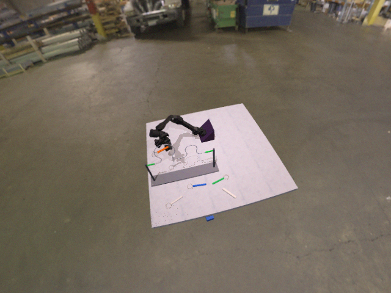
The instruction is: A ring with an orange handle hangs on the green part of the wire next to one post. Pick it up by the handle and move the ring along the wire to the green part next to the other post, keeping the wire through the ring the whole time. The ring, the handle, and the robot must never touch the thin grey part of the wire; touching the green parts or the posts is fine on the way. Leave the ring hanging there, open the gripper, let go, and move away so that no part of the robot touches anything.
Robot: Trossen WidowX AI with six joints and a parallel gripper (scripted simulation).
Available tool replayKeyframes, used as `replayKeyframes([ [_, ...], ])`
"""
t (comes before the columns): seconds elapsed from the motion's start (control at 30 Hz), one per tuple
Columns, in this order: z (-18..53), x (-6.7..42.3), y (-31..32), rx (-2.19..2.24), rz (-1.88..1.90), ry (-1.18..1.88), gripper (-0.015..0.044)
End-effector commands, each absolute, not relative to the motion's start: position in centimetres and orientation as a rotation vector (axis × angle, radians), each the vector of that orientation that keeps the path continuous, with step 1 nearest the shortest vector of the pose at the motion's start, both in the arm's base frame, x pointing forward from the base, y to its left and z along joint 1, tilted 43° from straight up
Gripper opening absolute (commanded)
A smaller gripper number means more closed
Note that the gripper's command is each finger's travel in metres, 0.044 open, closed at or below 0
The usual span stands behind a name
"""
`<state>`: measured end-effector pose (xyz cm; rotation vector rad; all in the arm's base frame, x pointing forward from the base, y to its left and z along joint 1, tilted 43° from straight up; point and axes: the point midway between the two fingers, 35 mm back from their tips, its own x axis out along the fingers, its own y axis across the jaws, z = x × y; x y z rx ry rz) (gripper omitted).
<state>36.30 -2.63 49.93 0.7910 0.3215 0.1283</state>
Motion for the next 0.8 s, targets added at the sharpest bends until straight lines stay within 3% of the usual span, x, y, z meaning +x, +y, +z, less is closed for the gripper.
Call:
replayKeyframes([
  [0.0, 49.9, 36.3, -2.8, 0.732, 0.114, 0.320, -0.0150],
  [0.77, 49.2, 36.4, -3.8, 0.447, 0.041, 0.323, -0.0150],
])
